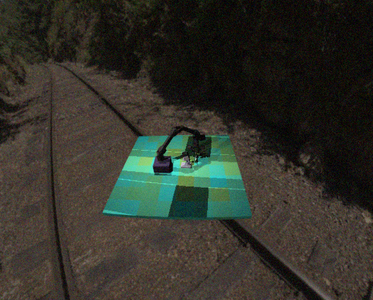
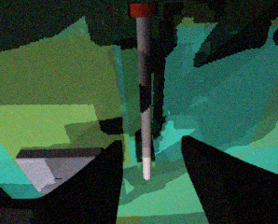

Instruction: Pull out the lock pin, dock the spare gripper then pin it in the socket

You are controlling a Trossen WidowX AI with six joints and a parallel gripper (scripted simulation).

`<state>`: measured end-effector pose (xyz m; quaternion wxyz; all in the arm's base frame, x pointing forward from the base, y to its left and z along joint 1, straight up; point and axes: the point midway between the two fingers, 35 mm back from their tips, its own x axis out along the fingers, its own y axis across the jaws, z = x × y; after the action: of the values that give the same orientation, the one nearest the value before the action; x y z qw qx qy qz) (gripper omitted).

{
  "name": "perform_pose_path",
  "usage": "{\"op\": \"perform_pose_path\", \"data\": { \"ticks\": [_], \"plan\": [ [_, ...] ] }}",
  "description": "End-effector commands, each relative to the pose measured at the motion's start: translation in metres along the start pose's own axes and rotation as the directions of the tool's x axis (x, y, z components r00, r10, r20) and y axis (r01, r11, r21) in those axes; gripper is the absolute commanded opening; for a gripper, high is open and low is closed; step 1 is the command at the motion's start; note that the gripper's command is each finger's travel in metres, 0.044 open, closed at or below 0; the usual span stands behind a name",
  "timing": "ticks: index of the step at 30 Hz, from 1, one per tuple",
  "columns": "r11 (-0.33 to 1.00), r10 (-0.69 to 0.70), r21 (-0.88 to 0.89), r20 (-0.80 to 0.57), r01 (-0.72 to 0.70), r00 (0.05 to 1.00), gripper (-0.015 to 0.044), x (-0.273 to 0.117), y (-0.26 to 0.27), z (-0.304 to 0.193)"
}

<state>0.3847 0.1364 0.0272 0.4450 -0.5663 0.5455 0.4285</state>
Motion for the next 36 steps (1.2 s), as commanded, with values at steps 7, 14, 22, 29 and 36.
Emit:
{"op": "perform_pose_path", "data": {
  "ticks": [7,14,22,29,36],
  "plan": [
    [1.000,-0.001,-0.004,-0.006,0.001,1.000,0.0180,0.016,0.001,0.004],
    [1.000,-0.001,-0.004,-0.006,0.001,1.000,0.0180,0.027,0.001,0.007],
    [1.000,0.000,-0.004,-0.006,0.000,1.000,0.0180,0.040,0.001,0.011],
    [1.000,0.000,-0.004,-0.006,0.000,1.000,0.0180,0.051,0.002,0.014],
    [1.000,0.000,-0.004,-0.006,0.000,1.000,0.0180,0.059,0.003,0.016]
  ]
}}
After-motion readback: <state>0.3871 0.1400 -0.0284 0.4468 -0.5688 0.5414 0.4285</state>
